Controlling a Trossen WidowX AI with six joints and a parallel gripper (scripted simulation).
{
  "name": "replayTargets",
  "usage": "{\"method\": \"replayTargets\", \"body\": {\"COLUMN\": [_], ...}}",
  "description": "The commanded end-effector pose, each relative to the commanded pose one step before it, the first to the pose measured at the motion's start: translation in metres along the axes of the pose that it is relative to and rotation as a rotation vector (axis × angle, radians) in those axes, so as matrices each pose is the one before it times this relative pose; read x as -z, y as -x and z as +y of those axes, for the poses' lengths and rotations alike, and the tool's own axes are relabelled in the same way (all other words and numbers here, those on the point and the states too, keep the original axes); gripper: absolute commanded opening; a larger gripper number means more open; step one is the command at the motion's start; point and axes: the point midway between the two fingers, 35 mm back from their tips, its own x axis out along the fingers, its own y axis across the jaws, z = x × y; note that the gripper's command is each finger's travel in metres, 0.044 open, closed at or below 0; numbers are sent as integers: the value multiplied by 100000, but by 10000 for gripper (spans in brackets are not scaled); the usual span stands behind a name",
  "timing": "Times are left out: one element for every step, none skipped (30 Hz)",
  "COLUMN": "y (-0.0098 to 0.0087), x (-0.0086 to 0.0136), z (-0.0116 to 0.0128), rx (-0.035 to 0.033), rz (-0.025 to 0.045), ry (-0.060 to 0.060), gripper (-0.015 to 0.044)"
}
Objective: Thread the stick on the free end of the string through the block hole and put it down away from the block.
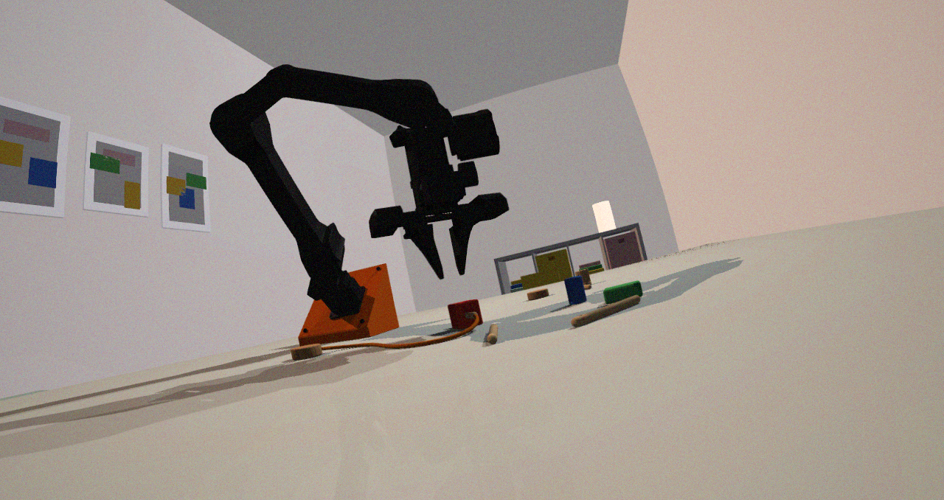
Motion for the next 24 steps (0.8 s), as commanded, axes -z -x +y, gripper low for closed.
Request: {"method": "replayTargets", "body": {"y": [-606, -163, -163, -163, -162, -162, -162, -162, -161, -161, -161, -161, -160, -160, -160, -160, -159, -159, -159, -158, -158, -158, -158, -157], "x": [-13, -4, -4, -4, -3, -3, -3, -3, -3, -3, -2, -2, -2, -2, -1, -1, -1, -1, -1, 0, 0, 0, 1, 1], "z": [0, 8, 7, 5, 4, 3, 2, 0, -1, -2, -3, -4, -6, -7, -8, -9, -10, -12, -13, -14, -15, -16, -17, -19], "rx": [220, -10, -9, -7, -6, -5, -3, -2, 0, 1, 3, 4, 5, 7, 8, 10, 11, 13, 15, 16, 18, 19, 21, 22], "rz": [-305, 3, 1, 0, -2, -3, -5, -6, -8, -9, -11, -12, -14, -15, -16, -18, -19, -20, -22, -23, -24, -26, -27, -28], "ry": [599, -2, -2, -2, -2, -2, -3, -3, -3, -3, -3, -3, -3, -3, -3, -4, -4, -4, -4, -4, -4, -4, -4, -4], "gripper": [124, 124, 124, 124, 124, 124, 124, 124, 124, 124, 124, 124, 124, 124, 124, 124, 124, 124, 124, 124, 124, 124, 124, 124]}}
